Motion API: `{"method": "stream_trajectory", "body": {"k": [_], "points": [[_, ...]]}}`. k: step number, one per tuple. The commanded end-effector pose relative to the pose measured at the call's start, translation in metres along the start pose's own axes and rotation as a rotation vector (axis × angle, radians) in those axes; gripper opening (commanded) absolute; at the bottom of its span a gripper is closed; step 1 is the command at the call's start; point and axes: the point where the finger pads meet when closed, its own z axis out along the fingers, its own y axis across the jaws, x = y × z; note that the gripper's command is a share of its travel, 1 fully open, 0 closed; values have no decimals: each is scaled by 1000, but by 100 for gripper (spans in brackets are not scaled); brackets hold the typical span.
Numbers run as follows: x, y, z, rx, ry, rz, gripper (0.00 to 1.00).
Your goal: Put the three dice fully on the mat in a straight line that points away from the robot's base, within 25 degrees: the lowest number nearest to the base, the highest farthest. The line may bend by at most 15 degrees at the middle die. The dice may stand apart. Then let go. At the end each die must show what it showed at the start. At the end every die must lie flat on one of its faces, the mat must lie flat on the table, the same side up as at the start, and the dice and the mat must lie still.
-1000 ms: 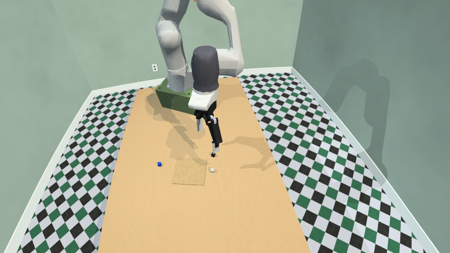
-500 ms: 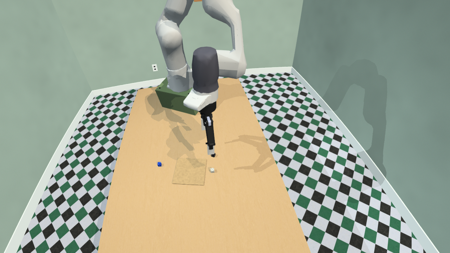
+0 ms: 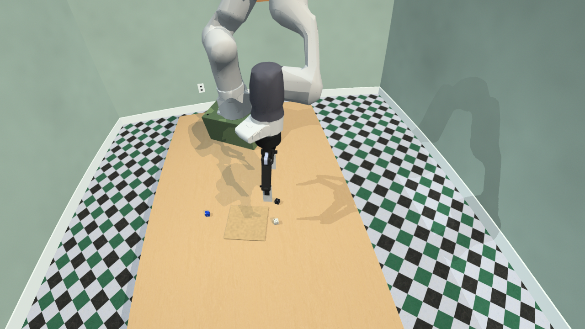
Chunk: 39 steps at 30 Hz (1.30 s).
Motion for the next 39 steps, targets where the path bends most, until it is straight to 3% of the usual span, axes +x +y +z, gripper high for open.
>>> {"method": "stream_trajectory", "body": {"k": [1, 39], "points": [[-2, 3, 1, -14, 8, 172, 100], [-5, 6, 7, -22, 5, 829, 100]]}}
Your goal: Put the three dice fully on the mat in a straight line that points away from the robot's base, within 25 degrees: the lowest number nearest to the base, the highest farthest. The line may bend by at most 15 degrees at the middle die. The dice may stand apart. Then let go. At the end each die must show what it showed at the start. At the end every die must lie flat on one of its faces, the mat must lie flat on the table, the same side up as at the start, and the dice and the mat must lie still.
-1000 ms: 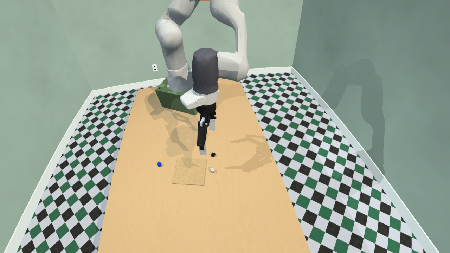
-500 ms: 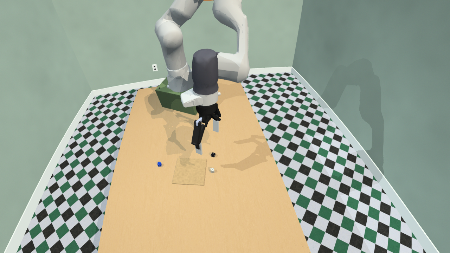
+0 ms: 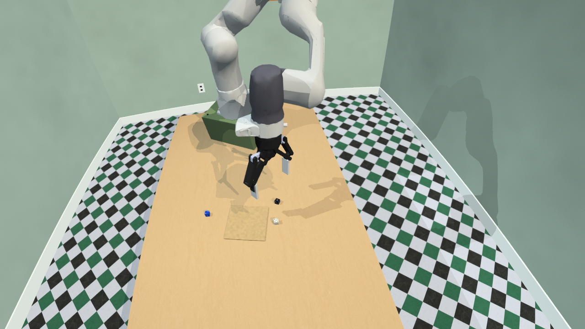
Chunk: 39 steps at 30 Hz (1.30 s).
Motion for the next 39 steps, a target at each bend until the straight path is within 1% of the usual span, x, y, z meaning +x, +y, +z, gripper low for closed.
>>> {"method": "stream_trajectory", "body": {"k": [1, 8, 11, 12, 25, 27, 29, 39], "points": [[-1, 4, 1, -4, 12, 174, 100], [-1, 5, 2, -7, 11, 293, 100], [-1, 5, 2, -7, 11, 299, 100], [-2, 5, 2, -8, 11, 353, 100], [-3, 7, 3, -13, 10, 572, 100], [-3, 7, 3, -13, 10, 572, 100], [-3, 7, 4, -15, 10, 632, 100], [-4, 8, 4, -20, 9, 800, 100]]}}
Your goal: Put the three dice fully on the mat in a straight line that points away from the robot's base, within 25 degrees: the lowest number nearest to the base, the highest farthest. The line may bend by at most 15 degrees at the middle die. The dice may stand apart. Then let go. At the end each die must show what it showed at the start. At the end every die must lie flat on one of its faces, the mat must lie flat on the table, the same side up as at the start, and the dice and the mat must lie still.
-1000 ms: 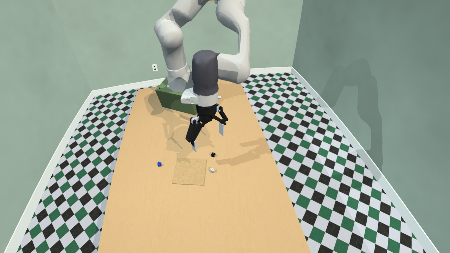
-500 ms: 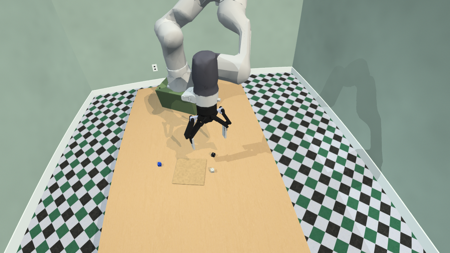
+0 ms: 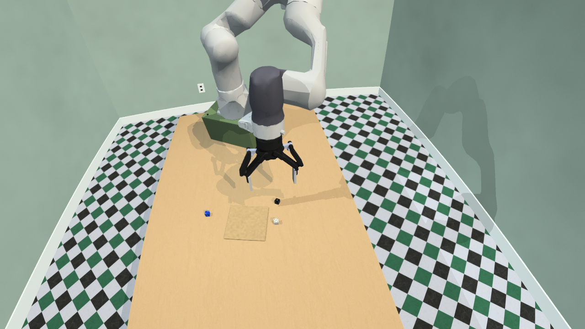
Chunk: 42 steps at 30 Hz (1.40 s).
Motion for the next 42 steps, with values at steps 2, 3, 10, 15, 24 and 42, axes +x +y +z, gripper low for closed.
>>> {"method": "stream_trajectory", "body": {"k": [2, 3, 10, 15, 24, 42], "points": [[0, 3, 0, 4, 8, 191, 100], [0, 4, 0, 4, 8, 197, 100], [0, 5, 1, 0, 8, 315, 100], [0, 6, 1, -3, 9, 387, 100], [0, 7, 1, -8, 9, 522, 100], [-1, 9, 1, -14, 11, 652, 19]]}}
